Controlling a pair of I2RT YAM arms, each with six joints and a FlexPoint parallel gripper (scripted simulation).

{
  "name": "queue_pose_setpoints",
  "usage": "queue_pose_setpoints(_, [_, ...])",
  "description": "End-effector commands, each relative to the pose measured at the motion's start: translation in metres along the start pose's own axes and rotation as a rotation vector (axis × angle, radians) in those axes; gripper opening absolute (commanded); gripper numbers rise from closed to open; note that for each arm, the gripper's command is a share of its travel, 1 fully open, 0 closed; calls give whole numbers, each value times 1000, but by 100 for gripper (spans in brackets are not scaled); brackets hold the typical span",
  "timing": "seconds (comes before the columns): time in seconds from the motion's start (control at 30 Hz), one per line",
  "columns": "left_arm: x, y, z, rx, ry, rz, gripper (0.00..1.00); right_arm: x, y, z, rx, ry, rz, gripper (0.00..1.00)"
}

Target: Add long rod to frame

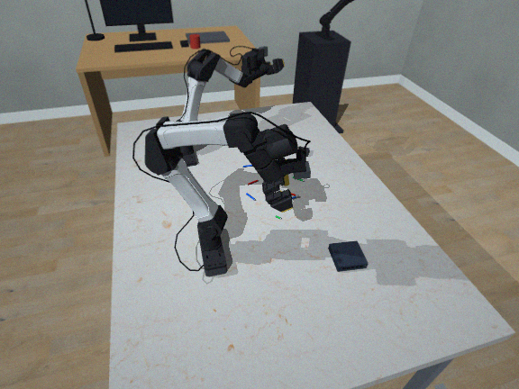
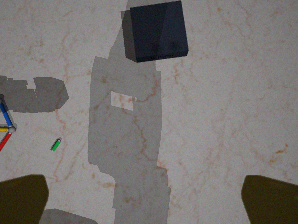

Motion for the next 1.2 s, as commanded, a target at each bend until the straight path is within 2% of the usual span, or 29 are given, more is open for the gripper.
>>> queue_pose_setpoints(0.0, [0, -3, 11, 4, -25, -9, 100, -3, 1, 3, -7, -19, 4, 100])
queue_pose_setpoints(0.57, [0, -3, 11, 4, -25, -9, 100, -3, 1, 3, -7, -19, 4, 100])
queue_pose_setpoints(0.77, [-7, -19, -17, -17, 104, -21, 33, 4, 12, 3, -90, -30, 42, 100])
queue_pose_setpoints(0.83, [-12, -34, -33, -24, 174, -38, 31, 8, 20, 2, -142, -29, 65, 100])
queue_pose_setpoints(0.9, [-22, -58, -62, -29, 291, -65, 31, 16, 33, 0, -226, -24, 103, 100])
queue_pose_setpoints(1.03, [-60, -118, -117, -18, 532, -144, 31, 38, 67, -11, -423, 8, 199, 100])
queue_pose_setpoints(1.1, [-60, -118, -117, -18, 532, -144, 31, 38, 67, -11, -423, 8, 199, 100])
queue_pose_setpoints(1.17, [-84, -137, -143, -1, 653, -164, 31, 46, 82, -14, -522, 12, 244, 100])
Point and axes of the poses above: on each arm, the point where the finger pads meet when closed, its own x axis out along the fingers, its own y axis across the jaws, z = x × y, the point moved 1 cm from there along -x, back along the fingers, and after that the axes turned 10 degrees about x, right-handed, at the moved point
